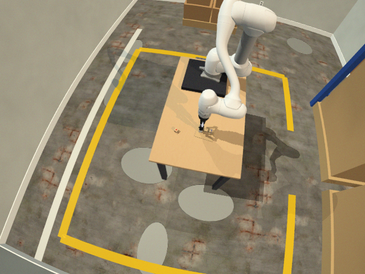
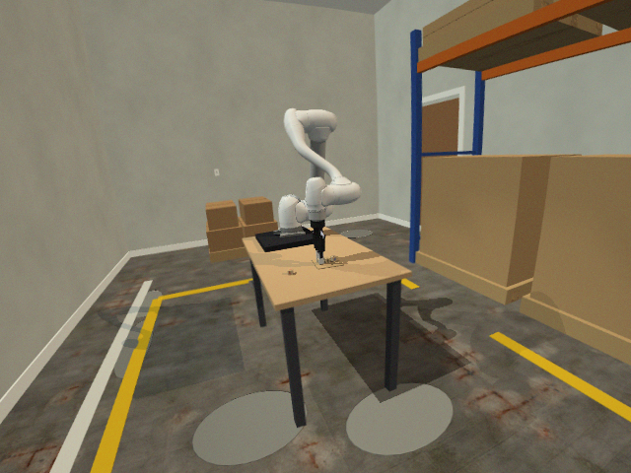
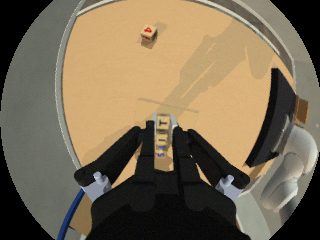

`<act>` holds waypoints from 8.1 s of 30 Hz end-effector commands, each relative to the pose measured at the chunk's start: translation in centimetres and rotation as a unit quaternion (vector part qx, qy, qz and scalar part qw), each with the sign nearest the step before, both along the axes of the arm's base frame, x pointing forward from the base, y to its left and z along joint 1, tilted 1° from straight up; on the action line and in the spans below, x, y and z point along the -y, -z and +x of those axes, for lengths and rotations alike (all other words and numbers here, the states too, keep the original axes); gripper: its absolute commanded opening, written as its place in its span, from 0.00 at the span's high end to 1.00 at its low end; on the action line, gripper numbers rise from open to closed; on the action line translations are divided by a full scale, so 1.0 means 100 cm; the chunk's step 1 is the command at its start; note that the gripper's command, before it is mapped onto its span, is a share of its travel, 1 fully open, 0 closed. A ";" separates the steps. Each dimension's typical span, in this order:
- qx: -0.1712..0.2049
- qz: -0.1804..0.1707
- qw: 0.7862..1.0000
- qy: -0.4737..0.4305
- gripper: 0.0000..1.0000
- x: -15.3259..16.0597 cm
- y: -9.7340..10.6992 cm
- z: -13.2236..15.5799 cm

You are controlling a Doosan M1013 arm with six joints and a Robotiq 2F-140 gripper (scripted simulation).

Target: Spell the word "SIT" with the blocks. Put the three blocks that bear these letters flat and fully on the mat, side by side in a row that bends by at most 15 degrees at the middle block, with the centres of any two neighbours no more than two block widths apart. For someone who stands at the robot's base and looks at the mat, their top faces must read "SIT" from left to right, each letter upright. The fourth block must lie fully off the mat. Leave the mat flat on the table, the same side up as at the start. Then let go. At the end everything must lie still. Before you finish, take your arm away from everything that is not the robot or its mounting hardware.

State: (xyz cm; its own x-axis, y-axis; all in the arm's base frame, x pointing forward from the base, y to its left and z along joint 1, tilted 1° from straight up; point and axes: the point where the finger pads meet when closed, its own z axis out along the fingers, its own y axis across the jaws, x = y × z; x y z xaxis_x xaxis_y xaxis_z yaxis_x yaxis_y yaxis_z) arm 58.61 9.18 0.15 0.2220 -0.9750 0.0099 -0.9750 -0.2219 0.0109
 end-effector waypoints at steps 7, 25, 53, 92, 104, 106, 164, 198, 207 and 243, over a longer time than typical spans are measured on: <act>0.000 0.000 1.000 0.000 0.87 0.000 0.002 0.000; 0.000 0.000 1.000 0.000 0.87 0.000 0.004 0.000; 0.000 0.000 1.000 0.000 0.87 0.000 0.004 0.000; 0.000 0.000 1.000 0.000 0.75 0.000 -0.028 0.000; 0.000 0.000 1.000 0.000 0.75 -0.001 -0.078 0.001; 0.000 0.000 1.000 0.000 0.75 -0.001 -0.083 0.001; 0.000 0.000 1.000 0.000 0.00 -0.002 -0.158 0.001; 0.000 0.000 1.000 0.000 0.00 -0.002 -0.158 0.001; 0.000 0.000 1.000 0.000 0.00 -0.002 -0.158 0.001; 0.000 0.000 1.000 0.000 0.00 -0.002 -0.158 0.001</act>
